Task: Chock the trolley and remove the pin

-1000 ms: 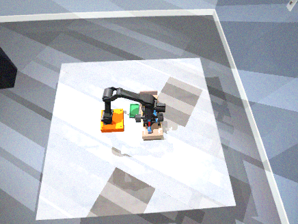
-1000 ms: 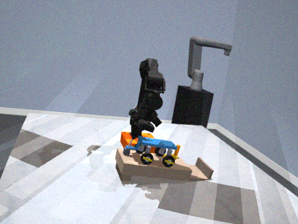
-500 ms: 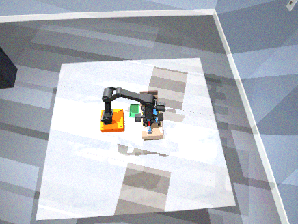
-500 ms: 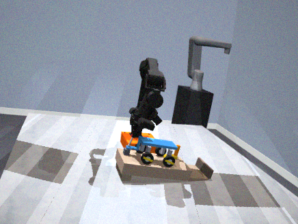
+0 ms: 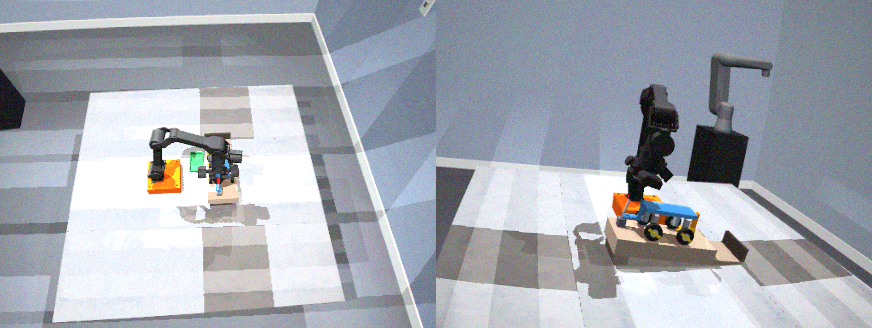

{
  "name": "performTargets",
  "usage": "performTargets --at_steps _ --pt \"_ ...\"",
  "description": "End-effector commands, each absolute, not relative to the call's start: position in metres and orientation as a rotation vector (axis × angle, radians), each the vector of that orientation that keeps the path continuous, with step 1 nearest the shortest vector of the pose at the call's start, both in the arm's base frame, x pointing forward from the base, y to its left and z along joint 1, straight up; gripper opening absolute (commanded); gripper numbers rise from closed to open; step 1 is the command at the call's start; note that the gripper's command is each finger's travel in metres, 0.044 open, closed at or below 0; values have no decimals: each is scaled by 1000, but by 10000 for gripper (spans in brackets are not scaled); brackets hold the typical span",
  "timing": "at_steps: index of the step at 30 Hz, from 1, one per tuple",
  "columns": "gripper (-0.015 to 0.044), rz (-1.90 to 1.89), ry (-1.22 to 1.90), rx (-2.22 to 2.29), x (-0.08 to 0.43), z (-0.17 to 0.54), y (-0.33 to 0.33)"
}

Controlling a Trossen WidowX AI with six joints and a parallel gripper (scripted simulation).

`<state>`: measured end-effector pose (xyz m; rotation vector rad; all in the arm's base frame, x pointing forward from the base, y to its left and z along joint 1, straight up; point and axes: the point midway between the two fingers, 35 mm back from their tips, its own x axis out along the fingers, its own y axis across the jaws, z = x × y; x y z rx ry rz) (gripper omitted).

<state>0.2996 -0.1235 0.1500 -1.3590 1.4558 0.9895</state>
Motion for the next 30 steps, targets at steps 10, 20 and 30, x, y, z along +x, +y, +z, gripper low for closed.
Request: performTargets --at_steps 10,20,30 --pt "0 975 1454 -1366 303 157 -126" --pt "0 975 1455 -1367 301 157 -139" --pt "0 974 1456 -1368 301 160 -154"
